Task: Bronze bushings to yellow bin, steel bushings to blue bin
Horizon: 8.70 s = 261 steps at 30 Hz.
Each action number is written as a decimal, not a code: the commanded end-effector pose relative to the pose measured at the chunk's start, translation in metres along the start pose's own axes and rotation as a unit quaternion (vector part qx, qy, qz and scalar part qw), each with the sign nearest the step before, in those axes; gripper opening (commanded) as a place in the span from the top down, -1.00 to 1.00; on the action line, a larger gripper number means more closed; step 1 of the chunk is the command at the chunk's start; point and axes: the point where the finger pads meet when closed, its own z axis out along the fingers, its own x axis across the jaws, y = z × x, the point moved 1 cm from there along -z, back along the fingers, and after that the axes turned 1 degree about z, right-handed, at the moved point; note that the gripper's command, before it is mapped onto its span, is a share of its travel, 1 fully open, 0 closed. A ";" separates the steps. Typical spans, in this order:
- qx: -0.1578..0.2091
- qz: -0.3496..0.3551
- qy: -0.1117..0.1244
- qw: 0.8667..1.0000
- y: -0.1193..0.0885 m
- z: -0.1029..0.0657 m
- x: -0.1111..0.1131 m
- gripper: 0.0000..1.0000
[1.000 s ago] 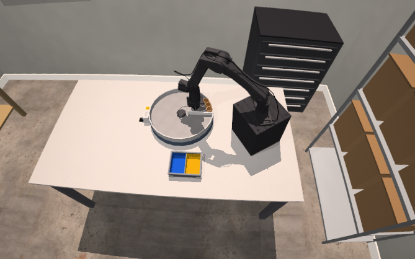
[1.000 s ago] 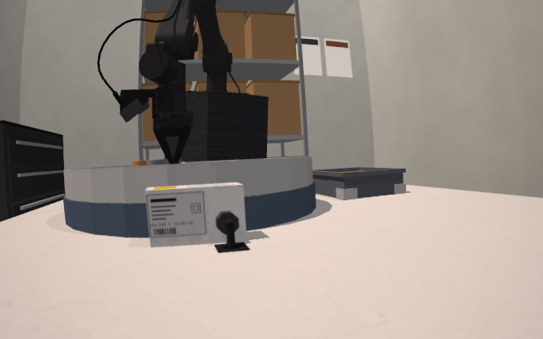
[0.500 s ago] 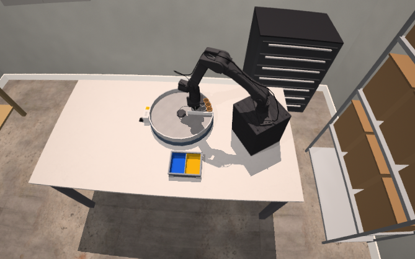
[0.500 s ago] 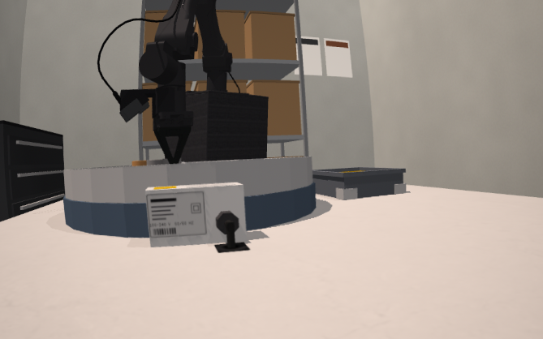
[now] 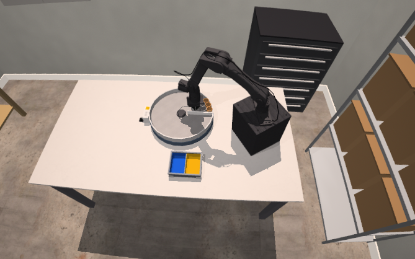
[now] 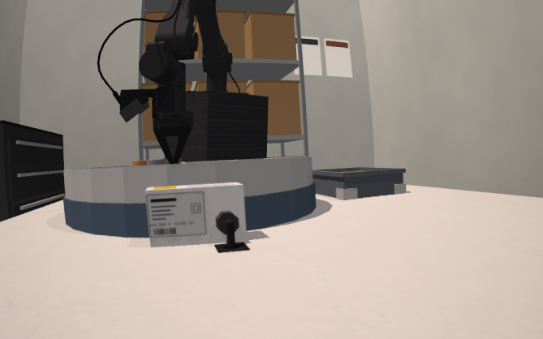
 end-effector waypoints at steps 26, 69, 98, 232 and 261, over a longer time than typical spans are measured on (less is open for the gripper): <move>-0.006 0.002 -0.003 1.000 0.004 -0.057 -0.003 1.00; -0.005 0.003 -0.003 1.000 0.003 -0.076 -0.004 1.00; -0.010 -0.002 0.014 1.000 -0.088 -0.083 0.048 1.00; 0.000 0.000 0.014 1.000 -0.358 -0.016 0.150 1.00; 0.000 -0.002 0.013 1.000 -0.361 -0.015 0.150 1.00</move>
